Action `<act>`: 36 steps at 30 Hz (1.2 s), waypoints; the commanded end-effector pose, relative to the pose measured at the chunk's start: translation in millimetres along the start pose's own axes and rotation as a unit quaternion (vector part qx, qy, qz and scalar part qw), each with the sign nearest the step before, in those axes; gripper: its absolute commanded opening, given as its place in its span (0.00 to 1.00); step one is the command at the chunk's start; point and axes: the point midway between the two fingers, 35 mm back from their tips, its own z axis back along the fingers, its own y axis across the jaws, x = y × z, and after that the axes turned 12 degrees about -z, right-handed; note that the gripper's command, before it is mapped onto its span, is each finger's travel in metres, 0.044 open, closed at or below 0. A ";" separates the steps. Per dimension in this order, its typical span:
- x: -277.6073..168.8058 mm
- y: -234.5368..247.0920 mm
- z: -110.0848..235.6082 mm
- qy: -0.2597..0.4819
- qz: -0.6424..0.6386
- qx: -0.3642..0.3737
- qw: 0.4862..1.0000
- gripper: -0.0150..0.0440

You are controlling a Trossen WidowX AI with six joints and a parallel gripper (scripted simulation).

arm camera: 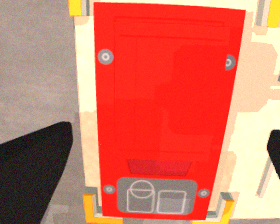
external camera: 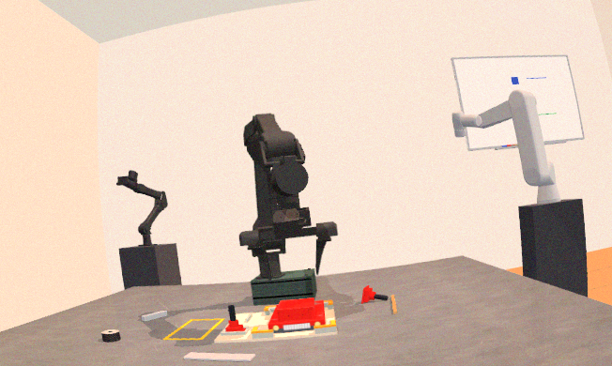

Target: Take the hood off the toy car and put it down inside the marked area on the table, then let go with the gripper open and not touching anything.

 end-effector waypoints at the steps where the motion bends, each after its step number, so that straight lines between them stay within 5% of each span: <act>1: -0.9 -0.7 -3.3 0.000 -0.001 -0.003 1.000 1.00; 36: -0.3 -1.1 -27.9 0.000 -0.001 -0.003 1.000 1.00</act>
